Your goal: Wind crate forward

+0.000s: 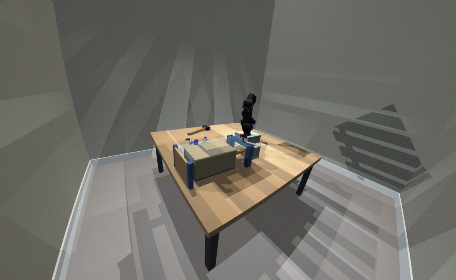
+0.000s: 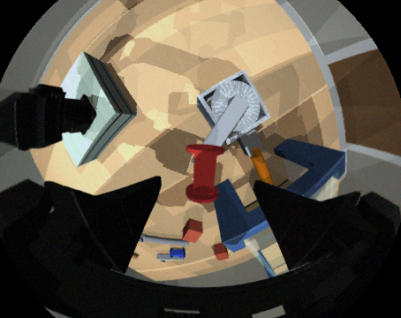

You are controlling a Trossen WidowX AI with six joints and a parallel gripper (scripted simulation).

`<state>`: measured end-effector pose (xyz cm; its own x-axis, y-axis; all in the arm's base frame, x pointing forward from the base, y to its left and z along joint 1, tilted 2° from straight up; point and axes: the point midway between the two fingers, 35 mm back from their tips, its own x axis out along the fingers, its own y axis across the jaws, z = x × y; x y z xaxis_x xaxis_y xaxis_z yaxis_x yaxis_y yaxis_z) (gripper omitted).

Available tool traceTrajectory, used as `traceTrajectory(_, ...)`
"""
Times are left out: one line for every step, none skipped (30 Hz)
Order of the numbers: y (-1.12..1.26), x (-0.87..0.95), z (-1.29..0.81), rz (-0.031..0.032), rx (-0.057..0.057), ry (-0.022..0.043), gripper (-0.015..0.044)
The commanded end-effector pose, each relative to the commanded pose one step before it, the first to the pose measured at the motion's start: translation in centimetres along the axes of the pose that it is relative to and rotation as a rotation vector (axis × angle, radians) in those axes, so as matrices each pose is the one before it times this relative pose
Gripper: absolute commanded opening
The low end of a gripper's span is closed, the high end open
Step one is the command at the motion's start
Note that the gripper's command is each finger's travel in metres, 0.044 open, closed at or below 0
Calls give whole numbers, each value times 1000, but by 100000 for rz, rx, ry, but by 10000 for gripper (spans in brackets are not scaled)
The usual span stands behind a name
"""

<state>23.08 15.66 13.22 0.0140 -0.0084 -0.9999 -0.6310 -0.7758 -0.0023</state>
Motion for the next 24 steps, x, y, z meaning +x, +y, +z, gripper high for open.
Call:
traceTrajectory(35,945,-30,748,-602,-32,440)
traceTrajectory(-5,166,-2,0,0,0,440)
traceTrajectory(-4,166,-1,0,0,0,440)
traceTrajectory(-3,166,-1,0,0,0,440)
traceTrajectory(-2,166,-1,0,0,0,440)
traceTrajectory(-1,165,-1,0,0,0,440)
traceTrajectory(0,165,0,0,0,0,440)
traceTrajectory(1,165,0,0,0,0,440)
traceTrajectory(2,165,0,0,0,0,440)
traceTrajectory(3,165,1,0,0,0,440)
traceTrajectory(4,165,1,1,0,0,440)
traceTrajectory(5,165,1,1,0,0,440)
traceTrajectory(6,165,2,1,0,0,440)
traceTrajectory(7,164,2,1,0,0,440)
traceTrajectory(8,164,2,1,0,0,440)
traceTrajectory(9,164,3,1,0,0,440)
traceTrajectory(10,164,3,1,0,0,440)
traceTrajectory(12,164,3,1,0,0,440)
traceTrajectory(13,164,4,1,0,0,440)
traceTrajectory(14,163,4,1,0,0,440)
traceTrajectory(15,163,4,1,0,0,440)
traceTrajectory(16,163,4,2,0,0,440)
traceTrajectory(17,163,5,2,0,0,440)
traceTrajectory(18,163,5,2,0,0,440)
